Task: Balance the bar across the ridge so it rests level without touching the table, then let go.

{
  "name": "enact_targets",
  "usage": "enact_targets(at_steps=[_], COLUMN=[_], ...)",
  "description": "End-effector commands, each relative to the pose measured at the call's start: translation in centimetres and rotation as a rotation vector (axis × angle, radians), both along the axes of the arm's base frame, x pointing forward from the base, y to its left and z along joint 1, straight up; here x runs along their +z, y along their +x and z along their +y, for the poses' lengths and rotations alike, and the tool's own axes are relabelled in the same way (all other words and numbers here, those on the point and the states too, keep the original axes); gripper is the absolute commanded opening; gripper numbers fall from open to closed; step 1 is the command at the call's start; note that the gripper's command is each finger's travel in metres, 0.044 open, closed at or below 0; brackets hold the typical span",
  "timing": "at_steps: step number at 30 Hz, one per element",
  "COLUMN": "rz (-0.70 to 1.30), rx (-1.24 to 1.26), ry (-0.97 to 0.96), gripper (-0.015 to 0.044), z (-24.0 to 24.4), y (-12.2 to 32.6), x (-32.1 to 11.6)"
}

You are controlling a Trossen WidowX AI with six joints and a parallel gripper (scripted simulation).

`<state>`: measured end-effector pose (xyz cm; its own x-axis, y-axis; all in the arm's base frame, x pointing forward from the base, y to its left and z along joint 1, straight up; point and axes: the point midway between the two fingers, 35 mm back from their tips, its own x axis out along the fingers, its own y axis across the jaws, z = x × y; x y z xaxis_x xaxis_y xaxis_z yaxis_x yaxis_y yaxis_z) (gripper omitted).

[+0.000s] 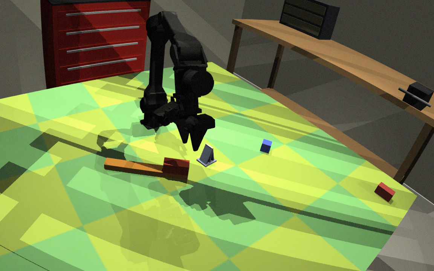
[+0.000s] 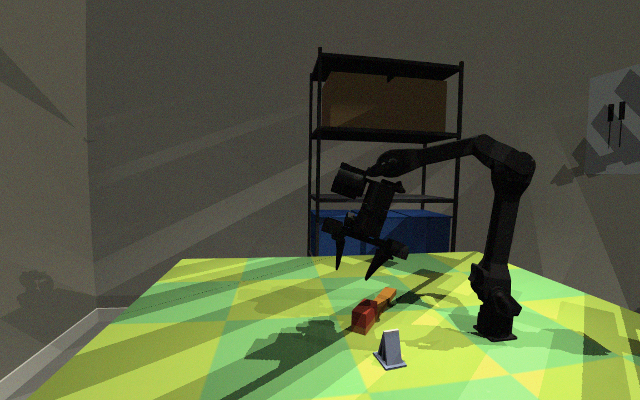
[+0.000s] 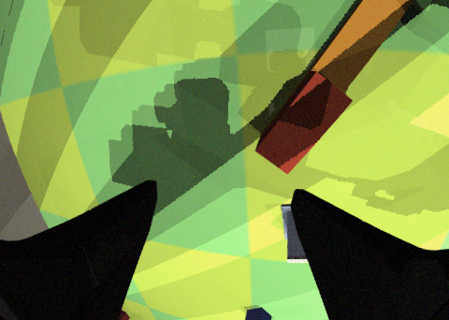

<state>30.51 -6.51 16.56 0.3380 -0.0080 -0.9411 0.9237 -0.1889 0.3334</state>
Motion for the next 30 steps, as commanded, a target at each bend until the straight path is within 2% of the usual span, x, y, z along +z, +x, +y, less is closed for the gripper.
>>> enact_targets(at_steps=[1, 18, 24, 30], rz=[0.052, 0.305, 0.314, 0.314], rx=[-0.09, -0.452, -0.466, -0.466], ry=[0.008, 0.078, 0.081, 0.081], gripper=[0.0315, 0.0315, 0.0315, 0.0315], z=[-1.8, -7.6, -7.8, -8.0], y=[-1.1, -7.7, -7.9, -7.6], x=[-0.3, -1.7, -2.0, -5.4])
